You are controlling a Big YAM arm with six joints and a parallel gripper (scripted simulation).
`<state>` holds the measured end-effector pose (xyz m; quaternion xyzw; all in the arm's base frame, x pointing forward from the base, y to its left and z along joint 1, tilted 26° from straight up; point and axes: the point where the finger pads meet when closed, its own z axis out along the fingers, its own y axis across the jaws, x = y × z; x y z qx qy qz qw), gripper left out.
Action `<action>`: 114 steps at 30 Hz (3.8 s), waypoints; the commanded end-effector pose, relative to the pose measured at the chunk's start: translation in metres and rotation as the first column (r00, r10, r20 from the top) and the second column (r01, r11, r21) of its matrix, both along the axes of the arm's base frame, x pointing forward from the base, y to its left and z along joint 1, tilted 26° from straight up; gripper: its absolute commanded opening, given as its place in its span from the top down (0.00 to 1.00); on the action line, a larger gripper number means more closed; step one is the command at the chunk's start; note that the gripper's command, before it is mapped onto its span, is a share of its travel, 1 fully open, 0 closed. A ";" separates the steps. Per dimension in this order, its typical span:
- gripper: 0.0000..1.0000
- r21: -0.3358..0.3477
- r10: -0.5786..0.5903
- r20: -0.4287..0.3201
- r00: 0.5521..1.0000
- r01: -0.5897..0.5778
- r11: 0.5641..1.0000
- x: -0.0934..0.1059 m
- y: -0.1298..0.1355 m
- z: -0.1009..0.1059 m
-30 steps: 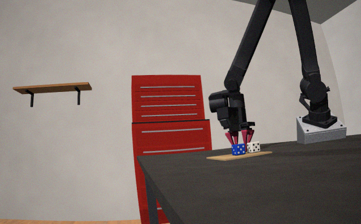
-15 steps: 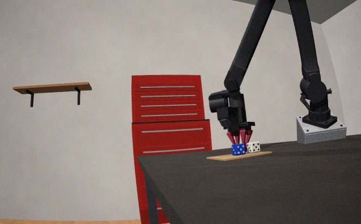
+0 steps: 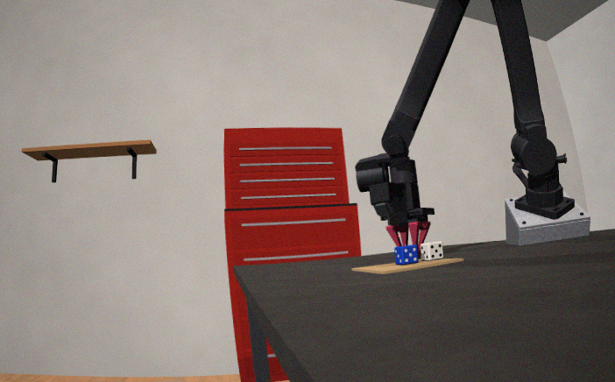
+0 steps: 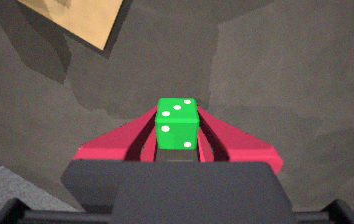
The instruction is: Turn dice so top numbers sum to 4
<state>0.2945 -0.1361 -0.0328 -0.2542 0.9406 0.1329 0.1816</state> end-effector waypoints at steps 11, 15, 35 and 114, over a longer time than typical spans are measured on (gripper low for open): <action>0.74 -0.030 -0.008 0.044 0.999 0.010 1.000 0.009 -0.023 0.029; 0.74 -0.034 -0.008 0.045 0.999 0.010 0.999 0.001 -0.033 0.055; 0.74 -0.040 0.002 0.040 0.999 -0.001 0.999 -0.014 -0.052 0.106; 0.74 0.122 -0.494 -0.154 0.856 0.513 0.850 0.118 0.072 0.209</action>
